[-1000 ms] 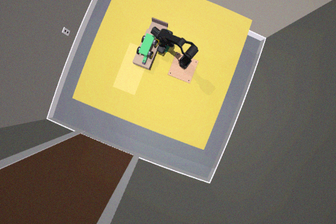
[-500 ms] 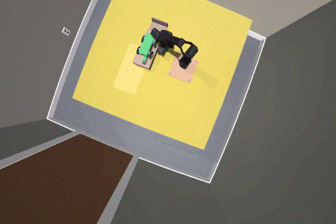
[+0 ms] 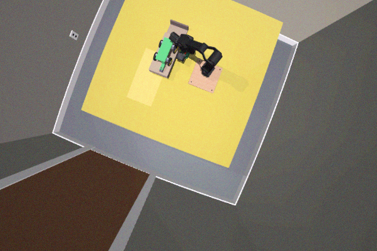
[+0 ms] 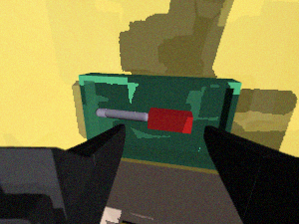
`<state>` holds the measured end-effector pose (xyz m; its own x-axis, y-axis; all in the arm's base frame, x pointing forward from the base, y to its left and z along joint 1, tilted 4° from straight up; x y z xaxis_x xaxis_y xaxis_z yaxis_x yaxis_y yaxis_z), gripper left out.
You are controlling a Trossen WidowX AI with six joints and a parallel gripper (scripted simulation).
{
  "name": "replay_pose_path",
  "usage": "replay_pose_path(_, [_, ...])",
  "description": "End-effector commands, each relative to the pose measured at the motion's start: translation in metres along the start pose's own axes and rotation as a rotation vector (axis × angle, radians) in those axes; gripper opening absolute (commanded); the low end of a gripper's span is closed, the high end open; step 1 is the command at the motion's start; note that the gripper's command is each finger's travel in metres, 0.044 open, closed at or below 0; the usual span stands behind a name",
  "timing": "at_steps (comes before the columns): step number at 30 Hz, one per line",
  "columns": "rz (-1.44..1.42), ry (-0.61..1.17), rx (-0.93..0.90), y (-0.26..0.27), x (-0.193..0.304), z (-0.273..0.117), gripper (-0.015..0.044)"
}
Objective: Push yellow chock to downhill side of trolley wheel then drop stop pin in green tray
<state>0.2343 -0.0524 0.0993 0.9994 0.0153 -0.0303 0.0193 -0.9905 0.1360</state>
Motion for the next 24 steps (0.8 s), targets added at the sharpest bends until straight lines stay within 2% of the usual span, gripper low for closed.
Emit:
replay_pose_path(1, [0.0, 0.001, -0.001, 0.0, 0.0, 0.0, 0.034])
replay_pose_path(5, [0.0, 0.0, -0.001, 0.0, 0.0, -0.001, 0.034])
replay_pose_path(12, [0.003, -0.003, -0.003, 0.003, -0.003, -0.025, 0.034])
replay_pose_path(16, [0.003, -0.003, -0.003, 0.005, -0.003, -0.035, 0.044])
replay_pose_path(24, [0.003, -0.003, -0.003, 0.009, -0.004, -0.057, 0.044])
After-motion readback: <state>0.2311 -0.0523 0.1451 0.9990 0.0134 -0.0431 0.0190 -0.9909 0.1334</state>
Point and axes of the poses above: the point midway between the two fingers, 35 mm back from their tips, its own z axis out along the fingers, its own y axis across the jaws, x = y × z, the point moved 7 cm from there along -z, back along the fingers, and after that the axes turned 2 degrees about z, right-handed, at the moved point
